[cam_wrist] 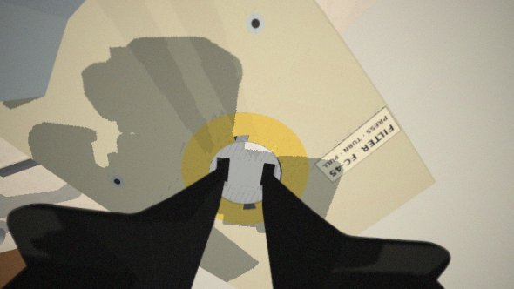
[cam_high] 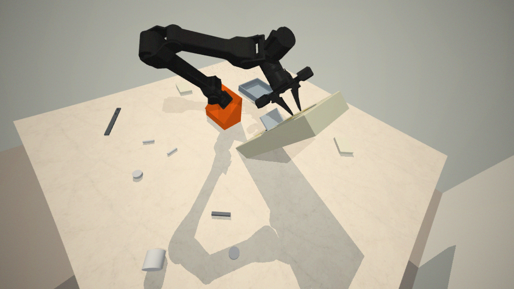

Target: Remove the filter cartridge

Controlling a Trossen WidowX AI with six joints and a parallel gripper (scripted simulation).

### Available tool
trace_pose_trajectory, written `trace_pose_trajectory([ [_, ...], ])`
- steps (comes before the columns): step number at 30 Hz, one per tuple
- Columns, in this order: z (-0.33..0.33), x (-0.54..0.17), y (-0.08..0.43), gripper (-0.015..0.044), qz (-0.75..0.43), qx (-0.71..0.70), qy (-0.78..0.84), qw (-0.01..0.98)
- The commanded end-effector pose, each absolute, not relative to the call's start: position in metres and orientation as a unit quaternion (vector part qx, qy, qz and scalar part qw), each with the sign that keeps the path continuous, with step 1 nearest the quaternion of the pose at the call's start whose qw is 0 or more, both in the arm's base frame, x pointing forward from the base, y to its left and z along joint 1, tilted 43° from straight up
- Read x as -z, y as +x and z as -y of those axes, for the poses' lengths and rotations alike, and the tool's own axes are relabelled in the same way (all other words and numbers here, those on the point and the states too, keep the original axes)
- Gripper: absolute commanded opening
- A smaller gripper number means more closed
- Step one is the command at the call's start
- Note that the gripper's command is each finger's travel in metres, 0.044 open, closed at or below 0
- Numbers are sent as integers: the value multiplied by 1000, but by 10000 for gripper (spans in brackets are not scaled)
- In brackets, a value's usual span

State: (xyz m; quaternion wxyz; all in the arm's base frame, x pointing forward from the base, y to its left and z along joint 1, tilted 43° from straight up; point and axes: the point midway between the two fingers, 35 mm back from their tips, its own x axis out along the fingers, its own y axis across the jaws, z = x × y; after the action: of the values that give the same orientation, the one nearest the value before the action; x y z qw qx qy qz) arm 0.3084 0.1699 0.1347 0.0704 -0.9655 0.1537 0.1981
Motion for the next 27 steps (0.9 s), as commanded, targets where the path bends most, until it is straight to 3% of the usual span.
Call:
trace_pose_trajectory([
  [1, -170, -134, 308, 116, -153, -200, -965, 68],
  [27, -171, -136, 312, 116, -153, -200, -966, 68],
])
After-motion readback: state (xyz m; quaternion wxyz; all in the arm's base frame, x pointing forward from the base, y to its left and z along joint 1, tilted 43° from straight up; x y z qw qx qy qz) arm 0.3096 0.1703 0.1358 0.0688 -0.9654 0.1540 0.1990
